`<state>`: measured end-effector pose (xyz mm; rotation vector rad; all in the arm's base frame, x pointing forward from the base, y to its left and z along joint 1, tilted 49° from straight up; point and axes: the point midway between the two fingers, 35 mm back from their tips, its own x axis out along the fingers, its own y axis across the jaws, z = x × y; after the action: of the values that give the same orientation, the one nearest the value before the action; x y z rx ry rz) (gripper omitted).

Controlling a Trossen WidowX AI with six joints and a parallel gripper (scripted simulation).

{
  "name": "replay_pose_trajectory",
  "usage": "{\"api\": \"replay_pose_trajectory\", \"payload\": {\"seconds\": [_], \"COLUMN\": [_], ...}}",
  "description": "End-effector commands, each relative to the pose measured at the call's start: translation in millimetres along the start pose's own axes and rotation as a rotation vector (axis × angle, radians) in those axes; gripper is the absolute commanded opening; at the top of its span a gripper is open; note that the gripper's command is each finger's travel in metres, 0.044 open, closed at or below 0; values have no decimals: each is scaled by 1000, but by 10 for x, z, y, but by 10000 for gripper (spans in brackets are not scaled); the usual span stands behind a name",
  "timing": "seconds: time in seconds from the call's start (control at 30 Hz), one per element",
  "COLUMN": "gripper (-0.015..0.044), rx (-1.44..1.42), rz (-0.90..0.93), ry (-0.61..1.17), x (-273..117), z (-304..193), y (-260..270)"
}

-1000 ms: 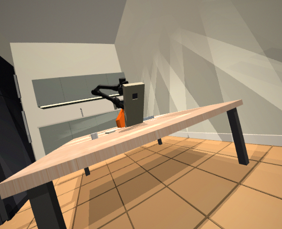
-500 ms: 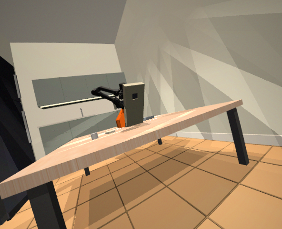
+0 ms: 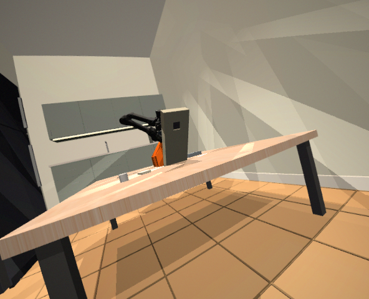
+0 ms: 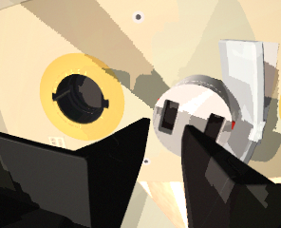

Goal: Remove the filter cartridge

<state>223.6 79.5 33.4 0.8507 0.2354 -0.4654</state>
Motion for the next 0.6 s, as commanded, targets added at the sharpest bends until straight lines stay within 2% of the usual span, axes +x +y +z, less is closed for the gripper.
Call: {"api": "replay_pose_trajectory", "payload": {"seconds": [0.0,0.2,0.43,0.57], "gripper": [96,96,96,96], "rx": [5,11,13,13], "rz": [2,8,8,8], "ry": [0,6,7,7], "x": [0,-3,-87,-104], "z": [-3,9,-123,-127], "y": [13,-19,657,729]}}
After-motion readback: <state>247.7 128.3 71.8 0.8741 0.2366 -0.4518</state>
